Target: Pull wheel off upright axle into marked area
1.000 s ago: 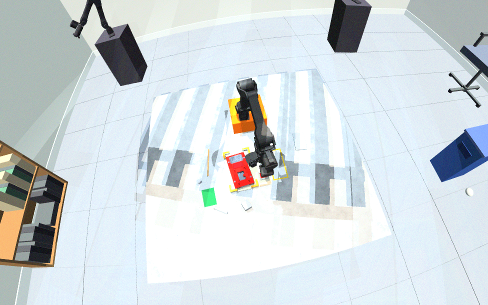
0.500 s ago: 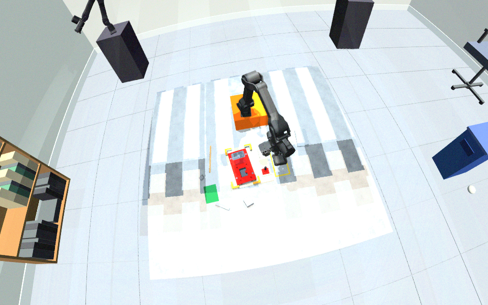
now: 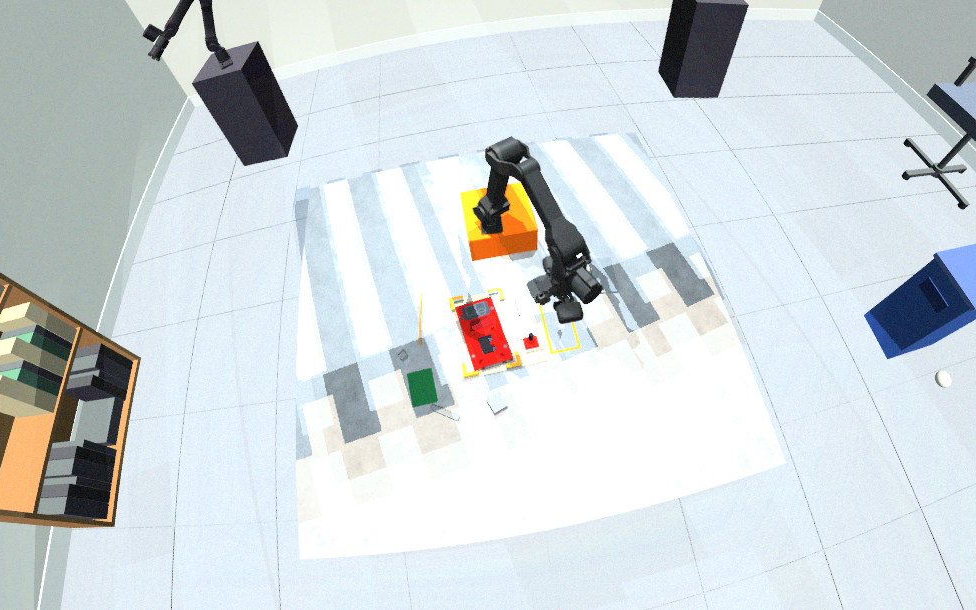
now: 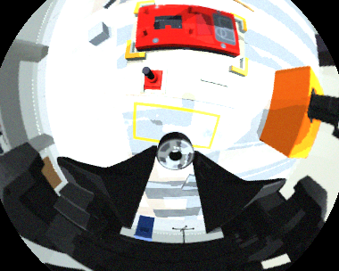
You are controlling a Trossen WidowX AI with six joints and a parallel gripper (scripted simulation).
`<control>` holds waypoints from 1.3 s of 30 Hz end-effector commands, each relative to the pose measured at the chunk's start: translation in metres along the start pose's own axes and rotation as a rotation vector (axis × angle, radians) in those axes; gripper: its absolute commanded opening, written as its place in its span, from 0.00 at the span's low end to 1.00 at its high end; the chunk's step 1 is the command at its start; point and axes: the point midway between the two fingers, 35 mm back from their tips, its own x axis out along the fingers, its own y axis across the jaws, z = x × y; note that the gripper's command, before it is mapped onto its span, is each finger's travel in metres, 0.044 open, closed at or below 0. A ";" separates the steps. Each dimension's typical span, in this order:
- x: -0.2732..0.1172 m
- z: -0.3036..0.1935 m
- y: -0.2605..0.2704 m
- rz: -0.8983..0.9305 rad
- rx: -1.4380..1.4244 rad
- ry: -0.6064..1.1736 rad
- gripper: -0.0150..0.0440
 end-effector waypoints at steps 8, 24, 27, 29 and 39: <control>0.044 -0.001 0.000 -0.008 0.003 -0.004 0.25; 0.090 0.001 -0.003 -0.008 0.000 -0.003 0.30; 0.090 0.001 -0.003 -0.008 0.000 -0.003 0.43; 0.090 0.001 -0.003 -0.008 0.000 -0.003 0.52; 0.045 0.000 -0.001 -0.008 0.002 -0.004 0.76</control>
